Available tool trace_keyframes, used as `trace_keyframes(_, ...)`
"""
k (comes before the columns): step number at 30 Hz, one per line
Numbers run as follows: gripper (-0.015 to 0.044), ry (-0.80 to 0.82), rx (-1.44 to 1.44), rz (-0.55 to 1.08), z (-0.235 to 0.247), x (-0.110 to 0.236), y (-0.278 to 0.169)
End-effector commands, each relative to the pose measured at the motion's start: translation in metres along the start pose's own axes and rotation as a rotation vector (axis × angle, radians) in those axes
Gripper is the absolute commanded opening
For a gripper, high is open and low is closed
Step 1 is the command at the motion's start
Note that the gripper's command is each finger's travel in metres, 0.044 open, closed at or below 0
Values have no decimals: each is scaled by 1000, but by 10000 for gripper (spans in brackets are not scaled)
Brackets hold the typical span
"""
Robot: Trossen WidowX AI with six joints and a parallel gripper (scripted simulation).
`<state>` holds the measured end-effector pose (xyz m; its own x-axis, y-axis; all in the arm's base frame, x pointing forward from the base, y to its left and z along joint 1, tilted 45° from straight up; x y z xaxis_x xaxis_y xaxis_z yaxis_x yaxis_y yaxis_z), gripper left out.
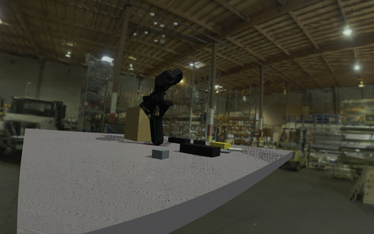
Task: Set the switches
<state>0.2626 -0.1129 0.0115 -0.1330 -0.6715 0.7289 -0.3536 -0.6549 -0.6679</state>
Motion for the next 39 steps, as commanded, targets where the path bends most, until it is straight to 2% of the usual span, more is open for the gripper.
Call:
trace_keyframes(1, 337, -5, -4, 18, -2, -3, -7)
trace_keyframes(39, 338, -5, -4, 20, -7, 0, -34)
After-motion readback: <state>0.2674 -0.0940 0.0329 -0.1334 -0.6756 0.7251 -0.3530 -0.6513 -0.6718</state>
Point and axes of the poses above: the point midway between the two fingers, 35 mm back from their tips, its own x axis back along the fingers, its own z axis across the jaws, y = z × x, the point moved 4 cm from there along x, back along the fingers, and after that the axes turned 13 degrees about -x, right-handed, at the moved point
